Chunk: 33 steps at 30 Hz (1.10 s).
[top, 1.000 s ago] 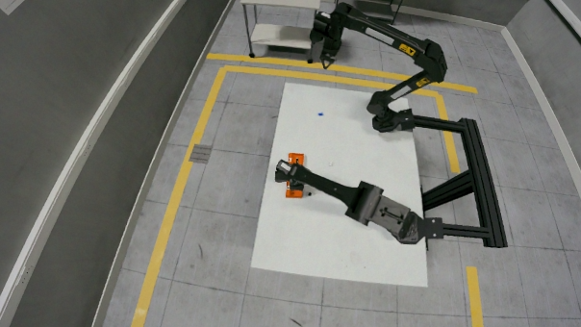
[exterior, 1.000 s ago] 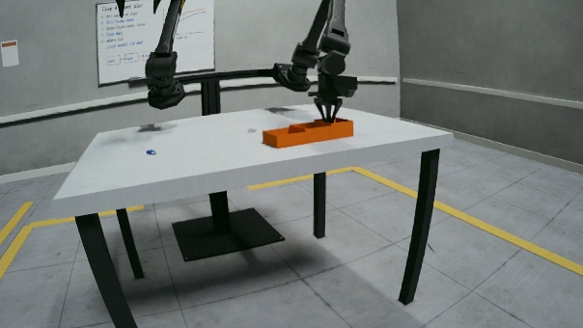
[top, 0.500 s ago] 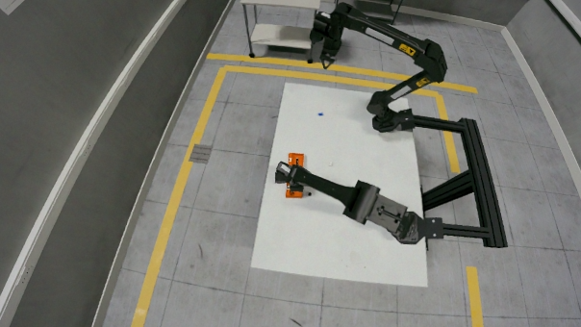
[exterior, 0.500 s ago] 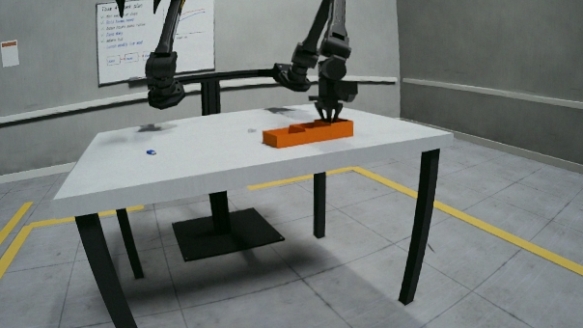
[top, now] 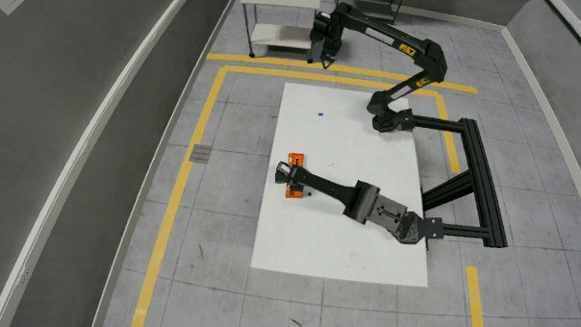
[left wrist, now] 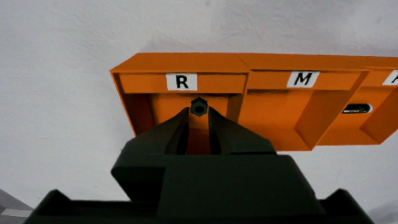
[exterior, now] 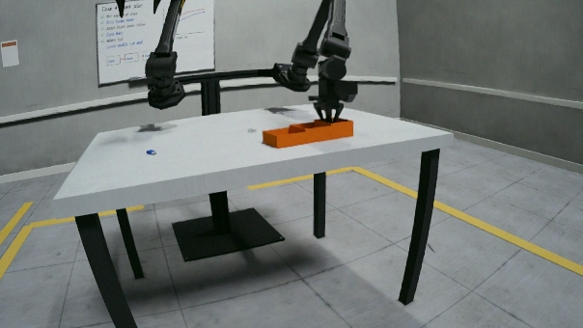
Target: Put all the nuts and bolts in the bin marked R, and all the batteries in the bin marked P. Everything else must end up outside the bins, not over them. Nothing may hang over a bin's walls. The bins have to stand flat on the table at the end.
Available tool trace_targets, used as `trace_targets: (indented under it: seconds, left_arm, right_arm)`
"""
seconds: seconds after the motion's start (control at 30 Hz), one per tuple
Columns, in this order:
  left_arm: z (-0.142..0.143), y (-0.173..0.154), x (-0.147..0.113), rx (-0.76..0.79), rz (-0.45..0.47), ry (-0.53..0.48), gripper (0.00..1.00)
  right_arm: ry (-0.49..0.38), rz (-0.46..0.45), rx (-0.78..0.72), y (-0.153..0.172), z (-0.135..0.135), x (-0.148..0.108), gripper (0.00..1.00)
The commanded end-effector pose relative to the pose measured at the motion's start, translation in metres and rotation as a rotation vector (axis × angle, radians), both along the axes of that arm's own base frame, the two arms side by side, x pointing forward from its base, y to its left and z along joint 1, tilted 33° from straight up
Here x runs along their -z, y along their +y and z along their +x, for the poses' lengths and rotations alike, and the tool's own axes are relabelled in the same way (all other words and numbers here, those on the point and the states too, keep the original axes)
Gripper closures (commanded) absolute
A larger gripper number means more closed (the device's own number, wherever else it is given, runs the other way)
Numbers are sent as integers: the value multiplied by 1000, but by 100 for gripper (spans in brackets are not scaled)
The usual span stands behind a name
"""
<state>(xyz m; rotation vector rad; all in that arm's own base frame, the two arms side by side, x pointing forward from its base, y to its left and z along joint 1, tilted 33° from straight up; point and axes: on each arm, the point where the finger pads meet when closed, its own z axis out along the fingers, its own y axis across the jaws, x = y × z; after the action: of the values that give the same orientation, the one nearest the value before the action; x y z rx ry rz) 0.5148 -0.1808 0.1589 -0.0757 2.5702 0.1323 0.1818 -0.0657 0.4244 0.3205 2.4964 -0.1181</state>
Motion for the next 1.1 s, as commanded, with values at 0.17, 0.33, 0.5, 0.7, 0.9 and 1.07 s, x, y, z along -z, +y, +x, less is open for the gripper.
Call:
trace_targets:
  seconds: [0.17,0.33,0.5,0.7,0.9,1.07]
  left_arm:
    - [7,-2,-13,2,-11,-25,79]
    - [2,5,-22,-3,-11,-28,79]
    - [-2,-9,-33,6,-24,-40,79]
    - [-3,-12,-48,6,-30,-55,79]
    - [-8,-11,-48,6,-25,-46,79]
    - [-9,-13,-59,6,-30,-56,79]
  right_arm:
    - [-35,-15,-10,3,0,-21,0]
    - [-35,-15,-10,3,0,-21,0]
    - [-35,-15,-10,3,0,-21,0]
    - [-35,-15,-10,3,0,-21,0]
    - [-35,-15,-10,3,0,-21,0]
    - [-35,-15,-10,3,0,-21,0]
